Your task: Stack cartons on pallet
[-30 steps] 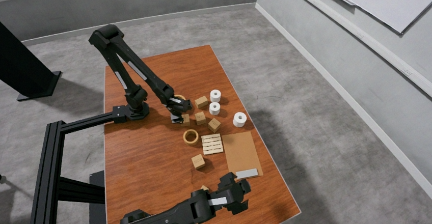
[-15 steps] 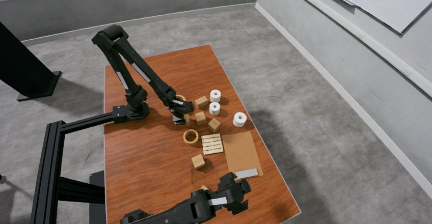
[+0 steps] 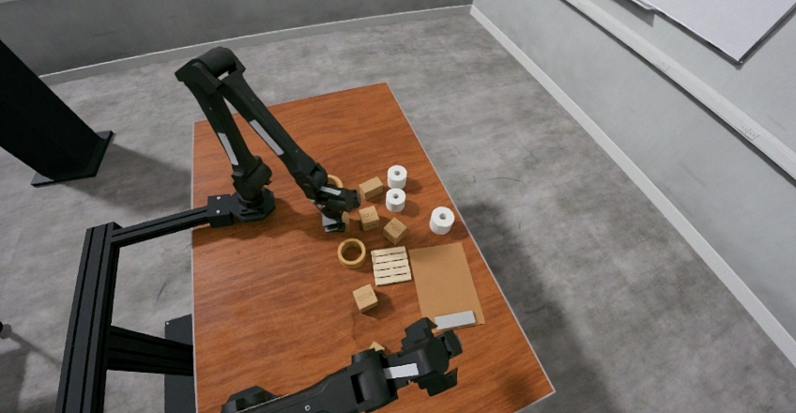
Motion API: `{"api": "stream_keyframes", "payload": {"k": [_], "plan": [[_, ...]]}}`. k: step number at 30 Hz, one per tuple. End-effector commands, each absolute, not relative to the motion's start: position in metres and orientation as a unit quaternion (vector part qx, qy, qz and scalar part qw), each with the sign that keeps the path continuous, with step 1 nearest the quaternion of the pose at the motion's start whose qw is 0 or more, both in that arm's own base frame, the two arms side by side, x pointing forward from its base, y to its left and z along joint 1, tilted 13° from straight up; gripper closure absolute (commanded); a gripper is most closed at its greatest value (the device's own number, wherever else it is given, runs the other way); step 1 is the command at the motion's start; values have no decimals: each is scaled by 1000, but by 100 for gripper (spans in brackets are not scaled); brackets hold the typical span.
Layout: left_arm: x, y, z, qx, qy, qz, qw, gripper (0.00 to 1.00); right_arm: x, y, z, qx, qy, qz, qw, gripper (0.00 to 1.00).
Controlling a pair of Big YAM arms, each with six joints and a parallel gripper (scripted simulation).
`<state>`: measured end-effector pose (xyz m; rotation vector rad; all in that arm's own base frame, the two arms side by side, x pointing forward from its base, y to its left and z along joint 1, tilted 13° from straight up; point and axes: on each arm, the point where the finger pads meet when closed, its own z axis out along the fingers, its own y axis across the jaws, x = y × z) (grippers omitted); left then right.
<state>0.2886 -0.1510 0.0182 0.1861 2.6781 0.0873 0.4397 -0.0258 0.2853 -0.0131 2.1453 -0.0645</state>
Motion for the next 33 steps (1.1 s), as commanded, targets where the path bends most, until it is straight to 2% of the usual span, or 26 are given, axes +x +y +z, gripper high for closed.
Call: {"api": "stream_keyframes", "payload": {"k": [1,25,33], "plan": [[299,-153,18,69,969,28,234,17,443,-24,294,-12,872,-28,489,0],[305,-157,8,74,968,24,240,17,443,-24,294,-12,872,-28,489,0],[326,-161,66,32,947,-15,320,17,443,-24,294,-12,872,-28,489,0]]}}
